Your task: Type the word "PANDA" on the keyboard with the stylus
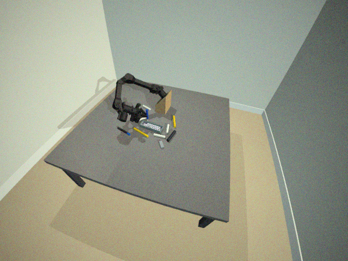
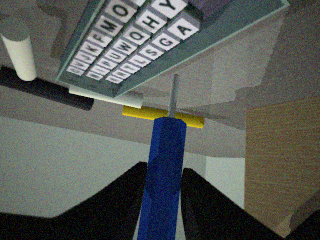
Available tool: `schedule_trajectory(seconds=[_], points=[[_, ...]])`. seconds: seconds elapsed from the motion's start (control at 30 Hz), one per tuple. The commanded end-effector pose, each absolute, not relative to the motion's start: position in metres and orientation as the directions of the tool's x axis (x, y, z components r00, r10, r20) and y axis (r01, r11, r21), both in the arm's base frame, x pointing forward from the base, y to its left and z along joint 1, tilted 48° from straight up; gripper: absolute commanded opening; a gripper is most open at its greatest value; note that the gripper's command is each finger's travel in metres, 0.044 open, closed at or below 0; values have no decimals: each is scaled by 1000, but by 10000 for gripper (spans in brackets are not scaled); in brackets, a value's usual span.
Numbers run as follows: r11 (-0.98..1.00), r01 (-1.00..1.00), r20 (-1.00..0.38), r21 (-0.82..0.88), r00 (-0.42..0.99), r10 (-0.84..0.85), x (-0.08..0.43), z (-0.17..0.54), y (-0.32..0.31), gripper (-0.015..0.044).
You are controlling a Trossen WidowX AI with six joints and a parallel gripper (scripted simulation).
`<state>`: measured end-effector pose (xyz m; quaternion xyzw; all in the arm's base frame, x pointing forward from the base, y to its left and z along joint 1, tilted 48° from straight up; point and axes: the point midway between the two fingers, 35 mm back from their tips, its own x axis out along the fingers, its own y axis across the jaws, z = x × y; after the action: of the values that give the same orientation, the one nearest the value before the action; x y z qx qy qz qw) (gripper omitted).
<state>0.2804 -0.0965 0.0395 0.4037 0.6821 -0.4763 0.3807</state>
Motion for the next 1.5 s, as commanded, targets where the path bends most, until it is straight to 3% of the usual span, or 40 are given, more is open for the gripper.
schedule_trajectory(seconds=[0.0, 0.4, 1.17, 1.27, 1.47], points=[[220, 916, -908, -334, -376, 185, 289, 45, -100, 0], [217, 918, -909, -332, -373, 187, 312, 61, -111, 0], [216, 918, -909, -333, -374, 187, 310, 47, -126, 0], [216, 918, -909, -333, -373, 187, 312, 48, -127, 79], [216, 918, -909, -333, -373, 187, 312, 48, -127, 81]])
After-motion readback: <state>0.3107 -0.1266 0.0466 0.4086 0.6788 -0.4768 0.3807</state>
